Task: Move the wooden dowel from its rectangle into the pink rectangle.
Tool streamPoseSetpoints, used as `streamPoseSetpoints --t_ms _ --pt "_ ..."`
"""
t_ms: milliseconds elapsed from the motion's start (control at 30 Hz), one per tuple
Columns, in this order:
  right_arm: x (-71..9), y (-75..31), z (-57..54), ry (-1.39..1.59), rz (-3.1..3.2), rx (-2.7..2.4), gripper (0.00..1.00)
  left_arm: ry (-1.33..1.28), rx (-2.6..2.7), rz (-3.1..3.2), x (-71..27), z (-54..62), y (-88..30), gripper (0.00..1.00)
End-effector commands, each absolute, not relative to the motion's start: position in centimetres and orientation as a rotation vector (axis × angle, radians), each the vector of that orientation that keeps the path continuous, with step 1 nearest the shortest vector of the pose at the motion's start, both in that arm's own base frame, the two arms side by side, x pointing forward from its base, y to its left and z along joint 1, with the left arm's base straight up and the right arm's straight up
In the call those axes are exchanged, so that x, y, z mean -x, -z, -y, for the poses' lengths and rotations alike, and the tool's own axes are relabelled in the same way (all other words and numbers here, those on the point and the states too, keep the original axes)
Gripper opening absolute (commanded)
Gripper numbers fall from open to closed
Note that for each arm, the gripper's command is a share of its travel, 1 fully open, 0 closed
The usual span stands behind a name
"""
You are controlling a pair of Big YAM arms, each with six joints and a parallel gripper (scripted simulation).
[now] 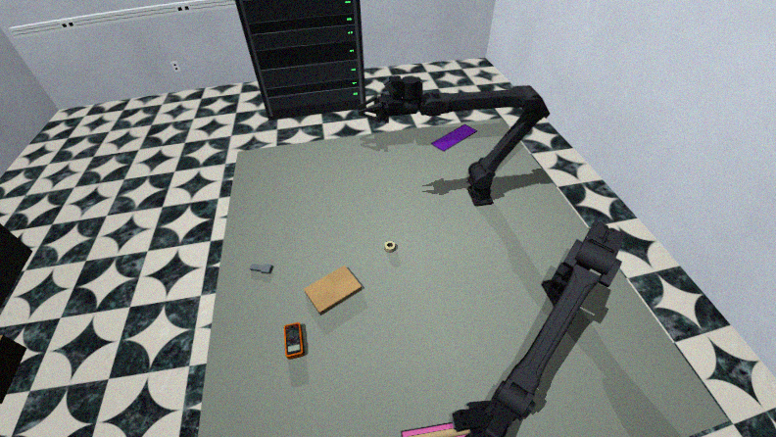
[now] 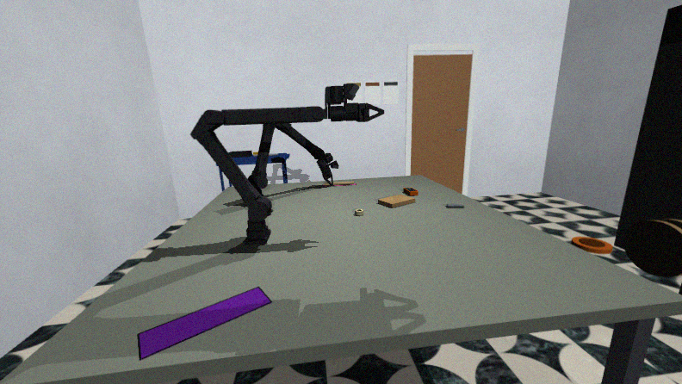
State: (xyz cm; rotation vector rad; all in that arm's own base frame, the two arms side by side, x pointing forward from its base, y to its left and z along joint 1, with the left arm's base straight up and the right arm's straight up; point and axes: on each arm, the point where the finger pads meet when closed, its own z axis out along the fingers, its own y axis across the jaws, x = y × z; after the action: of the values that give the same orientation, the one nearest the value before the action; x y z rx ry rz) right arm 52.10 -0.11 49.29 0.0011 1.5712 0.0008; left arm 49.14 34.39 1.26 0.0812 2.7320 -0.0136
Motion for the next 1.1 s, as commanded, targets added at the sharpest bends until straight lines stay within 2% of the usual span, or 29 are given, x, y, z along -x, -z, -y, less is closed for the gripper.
streamPoseSetpoints --t_ms 0,367,667,1067 --pt "-51.6 -50.2 -0.5 -0.019 -1.549 -0.005 0.38 -0.061 -0.099 -2.662 -51.8 -35.7 -4.8 0.35" --pt "-51.6 -50.2 -0.5 -0.019 -1.549 -0.005 0.38 -0.033 -0.087 -2.691 -49.2 -35.8 -5.0 0.35" --pt "-51.6 -50.2 -0.5 -0.019 -1.549 -0.005 0.38 -0.046 -0.096 -2.675 -50.8 -35.9 -5.7 0.35" --pt "-51.6 -50.2 -0.5 -0.019 -1.549 -0.005 0.38 -0.045 -0.092 -2.682 -46.9 -35.8 -9.8 0.35"
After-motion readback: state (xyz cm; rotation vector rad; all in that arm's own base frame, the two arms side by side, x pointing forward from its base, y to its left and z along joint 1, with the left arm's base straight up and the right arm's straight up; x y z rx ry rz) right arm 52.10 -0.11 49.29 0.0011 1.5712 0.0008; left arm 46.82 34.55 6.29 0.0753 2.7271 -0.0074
